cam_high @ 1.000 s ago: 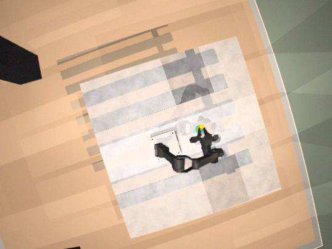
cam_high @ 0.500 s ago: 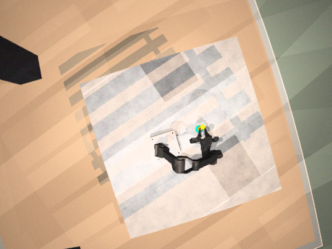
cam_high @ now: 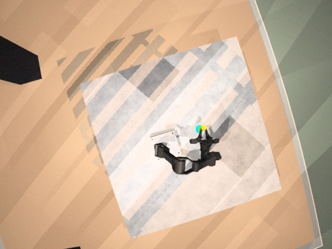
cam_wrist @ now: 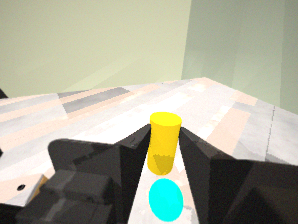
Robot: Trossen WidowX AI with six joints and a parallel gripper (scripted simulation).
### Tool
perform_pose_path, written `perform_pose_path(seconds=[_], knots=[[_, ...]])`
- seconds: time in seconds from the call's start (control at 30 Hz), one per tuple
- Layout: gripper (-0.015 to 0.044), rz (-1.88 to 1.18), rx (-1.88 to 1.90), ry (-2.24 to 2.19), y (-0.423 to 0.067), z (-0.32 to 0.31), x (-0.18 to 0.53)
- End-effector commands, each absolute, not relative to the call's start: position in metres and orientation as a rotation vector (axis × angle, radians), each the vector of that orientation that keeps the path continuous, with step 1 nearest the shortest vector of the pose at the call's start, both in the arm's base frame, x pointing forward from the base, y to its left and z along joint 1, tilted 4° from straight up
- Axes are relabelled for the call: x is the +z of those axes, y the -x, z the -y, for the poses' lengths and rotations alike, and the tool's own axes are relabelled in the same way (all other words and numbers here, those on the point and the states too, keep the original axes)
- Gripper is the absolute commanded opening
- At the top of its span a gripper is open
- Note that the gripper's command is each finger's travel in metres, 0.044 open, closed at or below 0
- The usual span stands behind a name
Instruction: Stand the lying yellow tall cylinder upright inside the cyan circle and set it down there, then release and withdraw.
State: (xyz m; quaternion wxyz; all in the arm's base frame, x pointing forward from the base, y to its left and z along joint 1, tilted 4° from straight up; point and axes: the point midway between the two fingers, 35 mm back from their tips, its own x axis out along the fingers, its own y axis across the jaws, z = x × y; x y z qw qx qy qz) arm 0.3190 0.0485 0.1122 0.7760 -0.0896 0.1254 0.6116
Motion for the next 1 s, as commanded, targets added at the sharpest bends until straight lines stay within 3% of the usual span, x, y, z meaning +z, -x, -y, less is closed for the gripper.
perform_pose_path(seconds=[0.0,0.97], knots=[[0.0105,-0.239,1.313,0.183,-0.318,-0.047,0.113],[0.0105,-0.097,1.25,0.151,-0.32,-0.037,0.121]])
